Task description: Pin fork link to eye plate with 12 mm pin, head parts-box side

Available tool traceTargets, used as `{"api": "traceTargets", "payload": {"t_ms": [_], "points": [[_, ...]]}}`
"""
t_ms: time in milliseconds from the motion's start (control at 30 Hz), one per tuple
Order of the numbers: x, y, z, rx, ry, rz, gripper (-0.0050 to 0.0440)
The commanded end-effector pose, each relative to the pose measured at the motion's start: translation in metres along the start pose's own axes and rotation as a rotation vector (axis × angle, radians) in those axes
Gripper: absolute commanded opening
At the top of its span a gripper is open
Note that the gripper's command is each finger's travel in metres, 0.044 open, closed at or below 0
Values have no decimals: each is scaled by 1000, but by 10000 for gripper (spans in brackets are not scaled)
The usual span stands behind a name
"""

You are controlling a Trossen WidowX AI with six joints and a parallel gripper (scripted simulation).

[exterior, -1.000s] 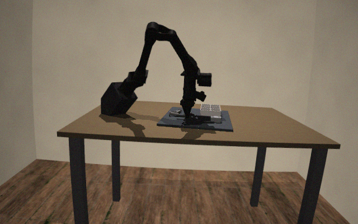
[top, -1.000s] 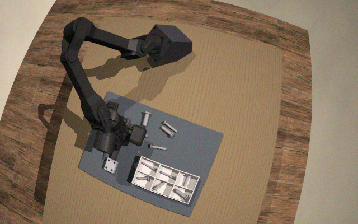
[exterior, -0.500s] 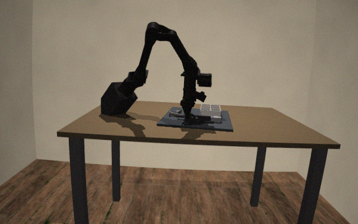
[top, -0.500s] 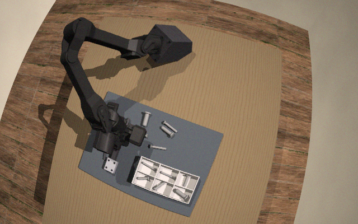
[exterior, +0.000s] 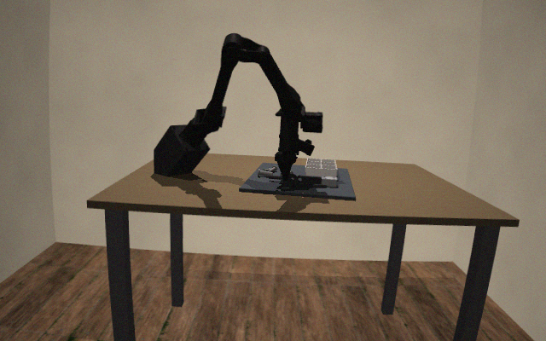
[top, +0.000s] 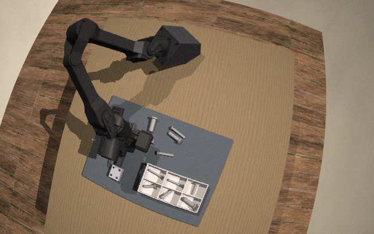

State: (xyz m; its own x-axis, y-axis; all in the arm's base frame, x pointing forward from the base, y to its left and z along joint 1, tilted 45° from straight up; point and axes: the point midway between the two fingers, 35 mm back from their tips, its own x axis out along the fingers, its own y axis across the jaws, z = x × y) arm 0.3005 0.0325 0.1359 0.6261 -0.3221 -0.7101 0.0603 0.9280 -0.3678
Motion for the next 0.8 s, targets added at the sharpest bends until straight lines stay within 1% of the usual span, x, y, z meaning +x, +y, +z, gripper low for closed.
{"api": "traceTargets", "payload": {"t_ms": [0, 767], "points": [[0, 0, 0, 0, -4, 3, 124], [1, -2, 0, 0, -4, 3, 124]]}}
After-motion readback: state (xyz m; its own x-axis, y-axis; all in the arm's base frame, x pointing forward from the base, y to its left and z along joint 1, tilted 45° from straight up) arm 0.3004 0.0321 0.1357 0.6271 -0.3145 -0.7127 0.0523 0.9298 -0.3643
